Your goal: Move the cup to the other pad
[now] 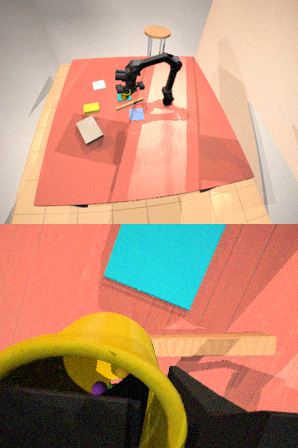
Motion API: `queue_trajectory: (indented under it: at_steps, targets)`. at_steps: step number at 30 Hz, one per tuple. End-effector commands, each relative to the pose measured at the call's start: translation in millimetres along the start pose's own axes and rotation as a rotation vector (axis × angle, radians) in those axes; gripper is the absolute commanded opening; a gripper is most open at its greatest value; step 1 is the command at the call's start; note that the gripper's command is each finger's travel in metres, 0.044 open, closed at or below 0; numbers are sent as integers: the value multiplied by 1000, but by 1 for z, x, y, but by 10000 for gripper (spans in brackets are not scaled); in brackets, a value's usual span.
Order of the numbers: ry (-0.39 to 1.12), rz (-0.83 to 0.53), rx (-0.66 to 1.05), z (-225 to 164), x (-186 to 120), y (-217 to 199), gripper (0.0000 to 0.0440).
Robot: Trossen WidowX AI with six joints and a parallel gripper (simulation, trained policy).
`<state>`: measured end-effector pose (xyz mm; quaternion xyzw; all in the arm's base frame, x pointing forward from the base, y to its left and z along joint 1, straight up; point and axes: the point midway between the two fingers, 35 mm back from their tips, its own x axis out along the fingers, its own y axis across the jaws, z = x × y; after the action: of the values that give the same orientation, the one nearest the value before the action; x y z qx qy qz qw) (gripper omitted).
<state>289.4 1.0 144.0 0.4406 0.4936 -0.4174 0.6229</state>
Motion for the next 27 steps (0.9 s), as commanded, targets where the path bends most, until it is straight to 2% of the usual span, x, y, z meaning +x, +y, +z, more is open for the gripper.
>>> queue_trajectory:
  at_steps: [1,16,27]
  targets:
    - [-14,7,20,12,5,2,0]
    - [-55,33,111,56,34,2,0]
    - [-68,25,155,71,59,-8,10]
